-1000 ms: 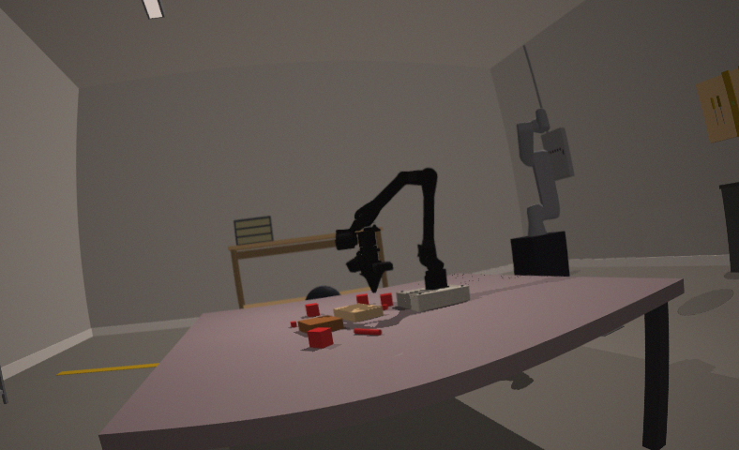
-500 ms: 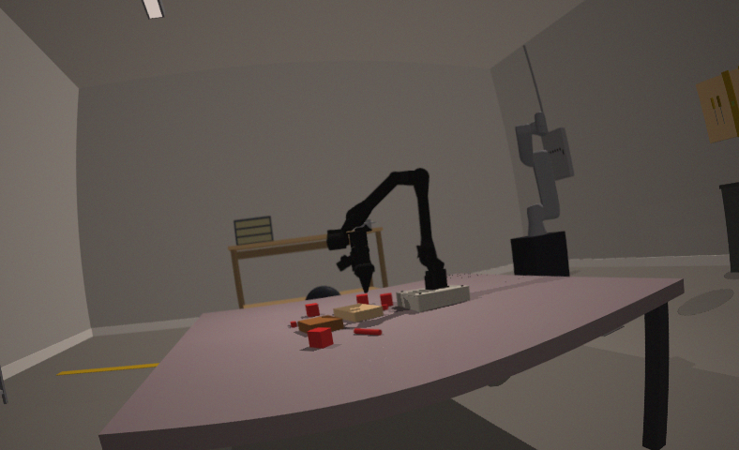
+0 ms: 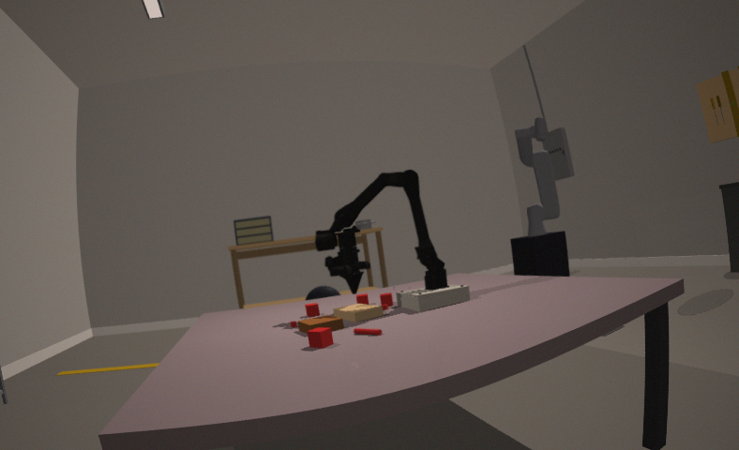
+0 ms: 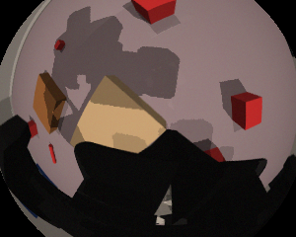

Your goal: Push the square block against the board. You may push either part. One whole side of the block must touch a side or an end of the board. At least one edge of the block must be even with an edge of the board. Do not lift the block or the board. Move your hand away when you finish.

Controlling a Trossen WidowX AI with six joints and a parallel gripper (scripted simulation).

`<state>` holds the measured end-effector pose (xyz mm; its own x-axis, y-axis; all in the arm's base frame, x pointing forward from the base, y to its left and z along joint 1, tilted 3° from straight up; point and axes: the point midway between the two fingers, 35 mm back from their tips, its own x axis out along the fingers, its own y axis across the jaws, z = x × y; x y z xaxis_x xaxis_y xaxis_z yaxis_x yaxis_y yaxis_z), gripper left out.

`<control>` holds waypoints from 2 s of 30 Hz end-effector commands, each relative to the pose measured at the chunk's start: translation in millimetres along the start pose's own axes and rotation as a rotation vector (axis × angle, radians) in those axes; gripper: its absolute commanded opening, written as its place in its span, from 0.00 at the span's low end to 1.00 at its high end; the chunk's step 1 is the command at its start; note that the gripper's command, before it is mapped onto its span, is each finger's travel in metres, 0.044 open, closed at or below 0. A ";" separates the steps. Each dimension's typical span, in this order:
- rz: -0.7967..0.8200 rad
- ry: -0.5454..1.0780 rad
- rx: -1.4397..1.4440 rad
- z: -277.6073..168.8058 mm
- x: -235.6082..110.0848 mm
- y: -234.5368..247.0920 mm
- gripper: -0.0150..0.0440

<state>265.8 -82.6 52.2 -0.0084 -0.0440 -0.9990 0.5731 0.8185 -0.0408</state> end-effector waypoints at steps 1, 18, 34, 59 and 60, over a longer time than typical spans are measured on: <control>0.002 0.000 0.118 9.4 -0.4 5.8 0.25; 0.002 0.001 0.586 36.9 2.2 23.8 0.25; 0.002 0.001 0.610 35.2 56.9 27.6 0.25; 0.003 0.003 0.610 10.1 56.6 47.9 0.25; 0.003 0.004 0.610 9.1 56.6 48.6 0.25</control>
<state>305.9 -56.6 -4.5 0.0005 -0.0473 -0.9989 0.9395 0.3422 -0.0157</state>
